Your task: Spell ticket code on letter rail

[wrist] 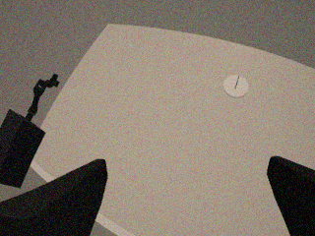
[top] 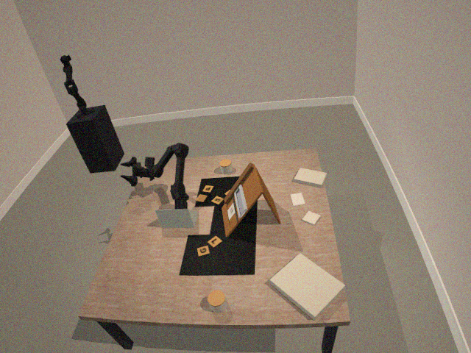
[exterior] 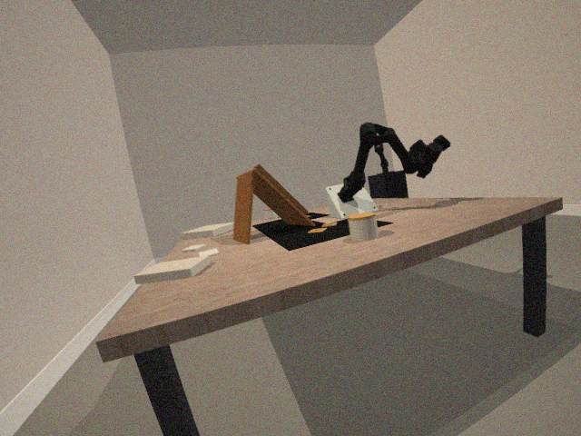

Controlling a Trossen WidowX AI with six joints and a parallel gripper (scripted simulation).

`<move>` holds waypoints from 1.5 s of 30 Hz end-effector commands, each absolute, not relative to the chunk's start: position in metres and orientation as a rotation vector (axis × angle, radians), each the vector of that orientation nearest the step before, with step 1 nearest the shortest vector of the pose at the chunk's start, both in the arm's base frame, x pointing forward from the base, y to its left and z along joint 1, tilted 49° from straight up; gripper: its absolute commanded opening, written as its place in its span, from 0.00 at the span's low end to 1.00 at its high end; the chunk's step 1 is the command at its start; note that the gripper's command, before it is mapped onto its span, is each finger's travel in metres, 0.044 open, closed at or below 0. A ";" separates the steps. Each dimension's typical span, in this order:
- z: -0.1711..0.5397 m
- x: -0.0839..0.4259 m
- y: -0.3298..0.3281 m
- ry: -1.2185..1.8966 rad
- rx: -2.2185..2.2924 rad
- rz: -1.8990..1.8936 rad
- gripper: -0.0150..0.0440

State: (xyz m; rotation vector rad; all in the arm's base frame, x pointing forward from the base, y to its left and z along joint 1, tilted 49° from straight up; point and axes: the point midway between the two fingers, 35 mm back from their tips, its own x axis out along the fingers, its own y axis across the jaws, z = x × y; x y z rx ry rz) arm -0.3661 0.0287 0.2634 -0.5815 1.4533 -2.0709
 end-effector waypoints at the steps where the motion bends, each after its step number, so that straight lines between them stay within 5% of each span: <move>1: 0.263 -0.366 0.029 1.454 -0.580 -2.072 0.98; 22: 0.283 -0.341 0.157 1.484 -0.281 -2.477 1.00; 45: 0.316 -0.238 0.295 1.518 0.083 -3.013 1.00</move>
